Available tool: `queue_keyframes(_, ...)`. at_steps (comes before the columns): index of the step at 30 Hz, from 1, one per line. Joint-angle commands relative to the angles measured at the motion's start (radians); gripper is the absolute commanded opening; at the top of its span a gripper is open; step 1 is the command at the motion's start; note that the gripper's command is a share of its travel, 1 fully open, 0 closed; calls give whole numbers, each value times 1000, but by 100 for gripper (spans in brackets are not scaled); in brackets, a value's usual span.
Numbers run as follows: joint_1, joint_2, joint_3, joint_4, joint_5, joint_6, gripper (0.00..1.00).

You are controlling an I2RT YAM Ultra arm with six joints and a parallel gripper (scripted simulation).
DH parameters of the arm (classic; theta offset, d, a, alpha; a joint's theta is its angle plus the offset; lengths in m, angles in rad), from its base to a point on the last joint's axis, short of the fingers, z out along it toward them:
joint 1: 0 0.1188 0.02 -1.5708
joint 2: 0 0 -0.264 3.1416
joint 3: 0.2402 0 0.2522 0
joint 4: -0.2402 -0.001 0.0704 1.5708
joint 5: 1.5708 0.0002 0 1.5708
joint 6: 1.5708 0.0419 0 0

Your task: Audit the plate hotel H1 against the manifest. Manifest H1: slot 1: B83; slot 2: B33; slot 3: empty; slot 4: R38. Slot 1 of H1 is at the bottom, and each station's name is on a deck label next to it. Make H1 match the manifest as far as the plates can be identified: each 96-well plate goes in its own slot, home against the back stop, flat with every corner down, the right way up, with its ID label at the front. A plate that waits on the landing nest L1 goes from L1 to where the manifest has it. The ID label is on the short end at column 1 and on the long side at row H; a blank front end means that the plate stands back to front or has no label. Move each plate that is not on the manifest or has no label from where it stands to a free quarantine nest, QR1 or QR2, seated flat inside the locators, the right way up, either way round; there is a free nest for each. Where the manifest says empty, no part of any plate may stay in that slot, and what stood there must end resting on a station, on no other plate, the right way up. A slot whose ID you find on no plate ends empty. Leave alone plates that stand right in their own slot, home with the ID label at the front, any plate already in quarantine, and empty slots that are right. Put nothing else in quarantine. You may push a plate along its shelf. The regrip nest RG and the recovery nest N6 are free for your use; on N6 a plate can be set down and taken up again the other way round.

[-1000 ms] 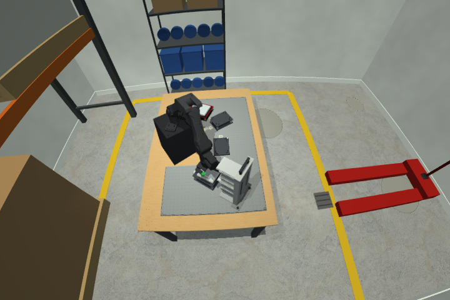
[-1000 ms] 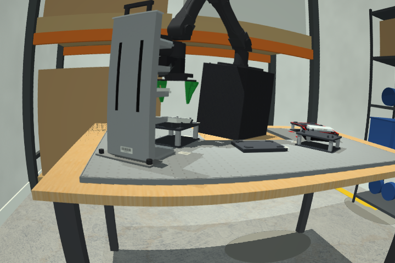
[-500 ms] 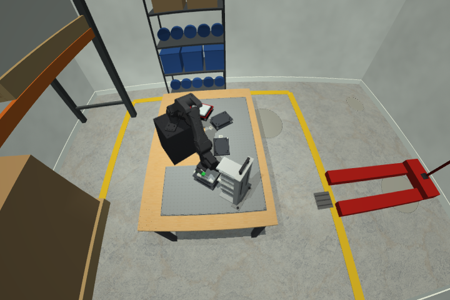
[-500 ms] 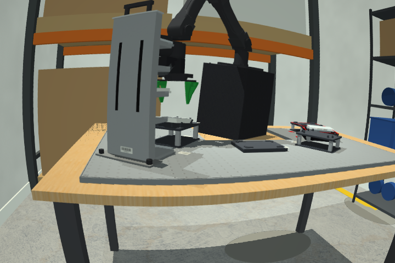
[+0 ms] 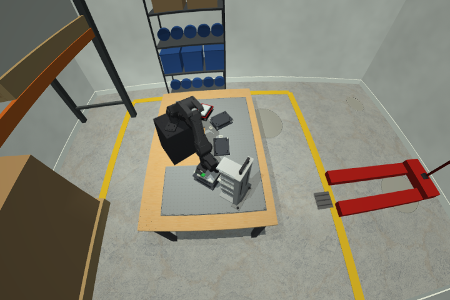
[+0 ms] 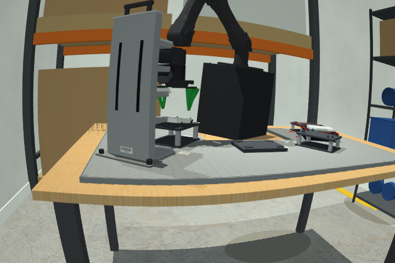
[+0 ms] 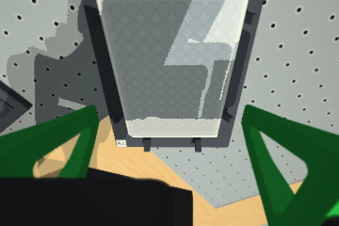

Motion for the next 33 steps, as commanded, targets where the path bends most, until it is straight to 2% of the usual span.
queue_keyframes(1,11,-16,34,28,-6,5,100)
queue_keyframes(2,11,9,32,31,-6,5,100)
queue_keyframes(14,11,58,43,70,-6,9,100)
queue_keyframes(16,11,58,43,70,-6,9,100)
queue_keyframes(17,12,34,44,73,-6,9,100)
queue_keyframes(19,15,71,45,80,-6,10,100)
queue_keyframes(33,20,122,61,116,-6,14,100)
